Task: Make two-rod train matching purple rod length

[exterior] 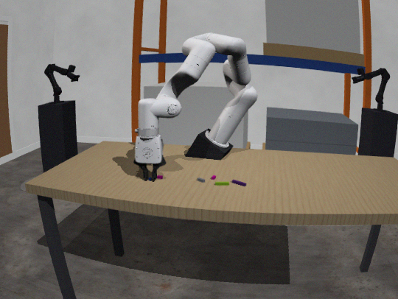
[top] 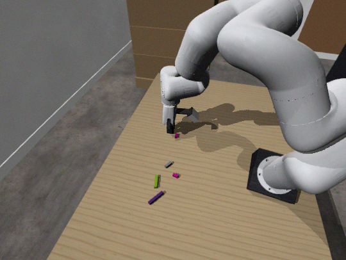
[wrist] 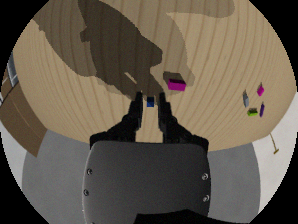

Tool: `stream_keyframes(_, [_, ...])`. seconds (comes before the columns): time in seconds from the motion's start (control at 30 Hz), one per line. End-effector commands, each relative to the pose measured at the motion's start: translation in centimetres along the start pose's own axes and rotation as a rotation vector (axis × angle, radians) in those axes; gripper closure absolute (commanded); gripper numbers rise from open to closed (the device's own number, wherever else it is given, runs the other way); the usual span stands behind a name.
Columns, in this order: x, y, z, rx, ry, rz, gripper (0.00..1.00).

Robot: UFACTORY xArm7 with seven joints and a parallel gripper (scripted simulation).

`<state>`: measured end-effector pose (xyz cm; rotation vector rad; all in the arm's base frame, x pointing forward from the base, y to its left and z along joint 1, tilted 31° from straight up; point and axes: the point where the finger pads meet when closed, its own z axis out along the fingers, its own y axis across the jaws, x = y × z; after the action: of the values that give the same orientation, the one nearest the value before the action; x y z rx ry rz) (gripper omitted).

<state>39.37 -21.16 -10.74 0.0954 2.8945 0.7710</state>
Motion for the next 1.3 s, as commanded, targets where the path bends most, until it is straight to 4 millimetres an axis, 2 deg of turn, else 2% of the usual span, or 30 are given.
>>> stream_keyframes(0.0, [-0.11, -0.16, -0.07, 0.004, -0.003, 0.000, 0.76])
stream_keyframes(1.13, [-0.11, -0.16, -0.07, 0.004, -0.003, 0.000, 0.76])
stream_keyframes(1.17, [-0.11, -0.16, -0.07, 0.004, -0.003, 0.000, 0.96])
stream_keyframes(1.27, [-0.11, -0.16, -0.07, 0.004, -0.003, 0.000, 0.96])
